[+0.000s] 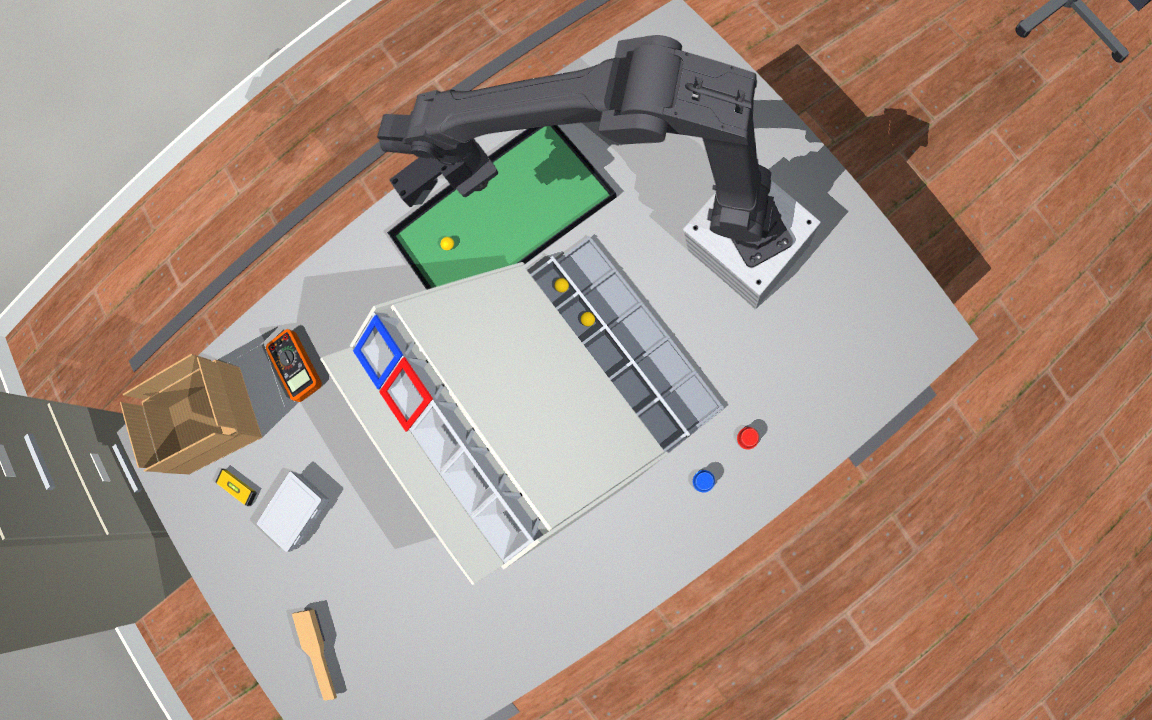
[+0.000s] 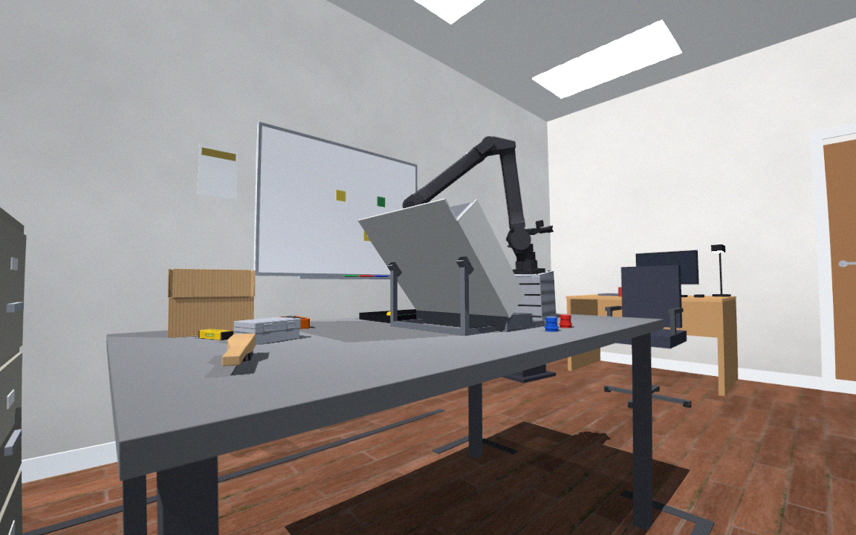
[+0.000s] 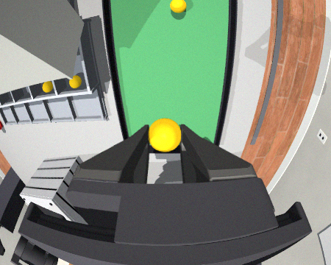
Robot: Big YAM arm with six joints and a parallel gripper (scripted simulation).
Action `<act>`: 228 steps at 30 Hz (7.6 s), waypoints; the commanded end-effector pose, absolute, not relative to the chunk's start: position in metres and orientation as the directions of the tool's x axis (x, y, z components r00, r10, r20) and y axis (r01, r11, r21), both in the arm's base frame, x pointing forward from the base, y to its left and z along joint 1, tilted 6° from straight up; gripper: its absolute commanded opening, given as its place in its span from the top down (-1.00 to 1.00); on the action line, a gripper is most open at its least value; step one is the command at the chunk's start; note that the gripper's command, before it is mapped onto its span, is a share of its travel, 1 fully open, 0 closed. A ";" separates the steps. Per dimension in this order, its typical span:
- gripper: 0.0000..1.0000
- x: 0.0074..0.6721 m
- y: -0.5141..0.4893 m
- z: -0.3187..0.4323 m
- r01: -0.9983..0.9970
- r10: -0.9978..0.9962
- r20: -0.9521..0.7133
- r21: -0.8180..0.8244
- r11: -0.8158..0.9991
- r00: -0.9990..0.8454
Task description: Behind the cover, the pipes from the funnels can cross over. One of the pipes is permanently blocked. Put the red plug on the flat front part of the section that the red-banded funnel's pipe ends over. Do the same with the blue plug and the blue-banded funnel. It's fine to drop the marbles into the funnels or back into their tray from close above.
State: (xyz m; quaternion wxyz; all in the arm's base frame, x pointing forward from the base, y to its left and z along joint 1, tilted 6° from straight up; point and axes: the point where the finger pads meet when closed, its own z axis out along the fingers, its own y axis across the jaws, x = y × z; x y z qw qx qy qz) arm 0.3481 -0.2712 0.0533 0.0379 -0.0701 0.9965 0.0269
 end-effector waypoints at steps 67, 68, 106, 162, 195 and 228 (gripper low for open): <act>1.00 0.358 0.090 0.258 -0.178 -0.148 -0.499 0.013 0.984 -0.854; 1.00 0.358 0.093 0.260 -0.176 -0.146 -0.502 0.014 0.984 -0.852; 1.00 0.358 0.129 0.281 -0.162 -0.124 -0.535 0.024 0.987 -0.836; 1.00 0.363 0.133 0.292 -0.162 -0.124 -0.535 0.025 0.987 -0.836; 1.00 0.518 0.155 0.302 -0.163 -0.126 -0.536 0.022 0.986 -0.835; 1.00 0.523 0.157 0.302 -0.164 -0.127 -0.537 0.022 0.986 -0.834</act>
